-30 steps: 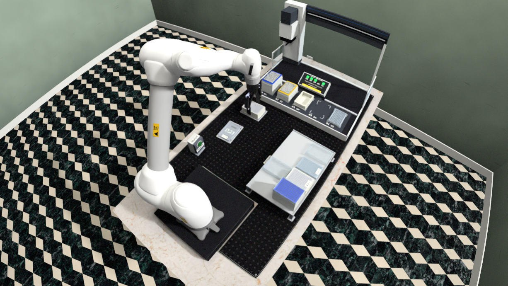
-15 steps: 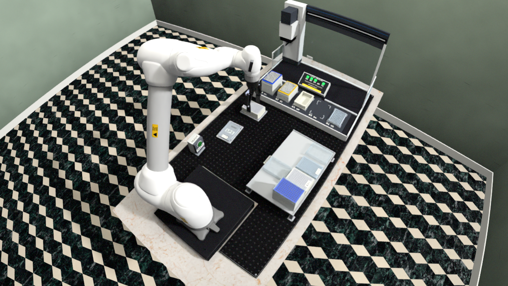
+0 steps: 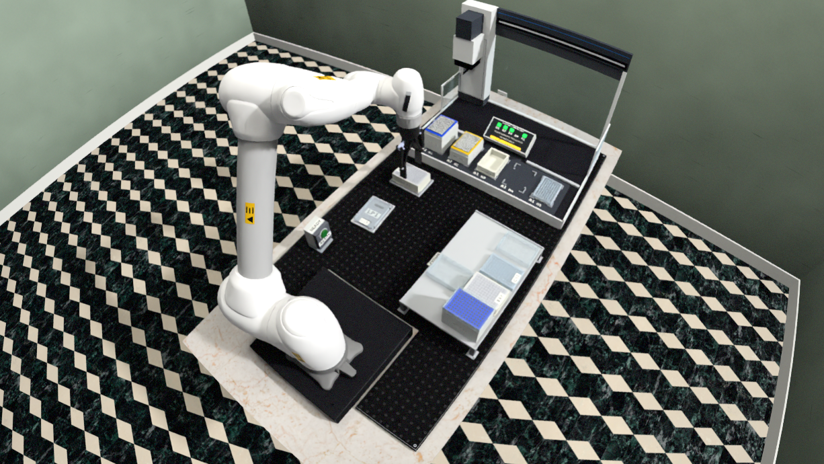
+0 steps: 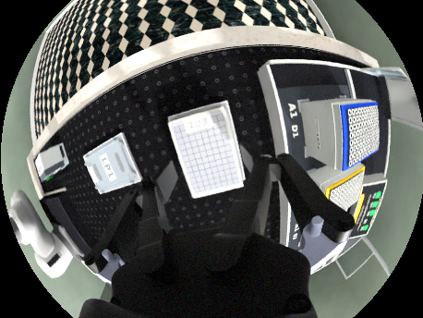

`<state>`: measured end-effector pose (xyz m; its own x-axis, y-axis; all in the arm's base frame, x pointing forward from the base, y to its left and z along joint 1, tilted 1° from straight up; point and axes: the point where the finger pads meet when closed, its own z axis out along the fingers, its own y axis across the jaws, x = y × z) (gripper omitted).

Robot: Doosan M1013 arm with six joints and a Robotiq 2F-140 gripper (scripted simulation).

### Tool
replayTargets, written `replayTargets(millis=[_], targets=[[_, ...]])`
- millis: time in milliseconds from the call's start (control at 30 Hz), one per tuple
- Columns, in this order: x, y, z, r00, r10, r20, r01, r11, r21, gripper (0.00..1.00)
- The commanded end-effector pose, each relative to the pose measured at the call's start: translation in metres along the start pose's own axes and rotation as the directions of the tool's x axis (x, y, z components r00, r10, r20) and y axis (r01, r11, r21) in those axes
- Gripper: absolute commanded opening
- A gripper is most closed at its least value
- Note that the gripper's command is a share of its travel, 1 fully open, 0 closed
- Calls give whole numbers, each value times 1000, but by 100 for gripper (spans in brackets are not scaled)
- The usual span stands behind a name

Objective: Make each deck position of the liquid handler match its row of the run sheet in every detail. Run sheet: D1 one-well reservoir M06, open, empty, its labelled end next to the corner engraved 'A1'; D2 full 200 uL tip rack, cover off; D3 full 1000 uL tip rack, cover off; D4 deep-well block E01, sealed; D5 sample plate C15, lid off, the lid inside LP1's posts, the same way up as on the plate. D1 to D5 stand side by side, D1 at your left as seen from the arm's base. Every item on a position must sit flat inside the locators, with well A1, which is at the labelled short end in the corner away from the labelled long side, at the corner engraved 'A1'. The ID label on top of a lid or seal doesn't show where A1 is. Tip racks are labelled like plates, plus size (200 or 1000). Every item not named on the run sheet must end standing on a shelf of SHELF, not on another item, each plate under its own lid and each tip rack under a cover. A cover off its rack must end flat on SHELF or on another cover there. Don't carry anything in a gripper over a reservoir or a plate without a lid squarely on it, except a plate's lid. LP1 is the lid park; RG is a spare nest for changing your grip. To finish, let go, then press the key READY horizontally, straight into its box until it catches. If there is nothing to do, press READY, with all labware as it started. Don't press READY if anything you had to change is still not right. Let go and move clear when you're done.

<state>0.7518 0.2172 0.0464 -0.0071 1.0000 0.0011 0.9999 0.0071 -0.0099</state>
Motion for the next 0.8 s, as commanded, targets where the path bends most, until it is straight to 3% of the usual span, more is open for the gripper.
replayTargets(millis=[0, 767], targets=[[0, 0, -6, 1000, 0, -1, 0, 1000, -1, 66], [0, 0, -38, 1000, 0, -1, 0, 1000, -1, 66]])
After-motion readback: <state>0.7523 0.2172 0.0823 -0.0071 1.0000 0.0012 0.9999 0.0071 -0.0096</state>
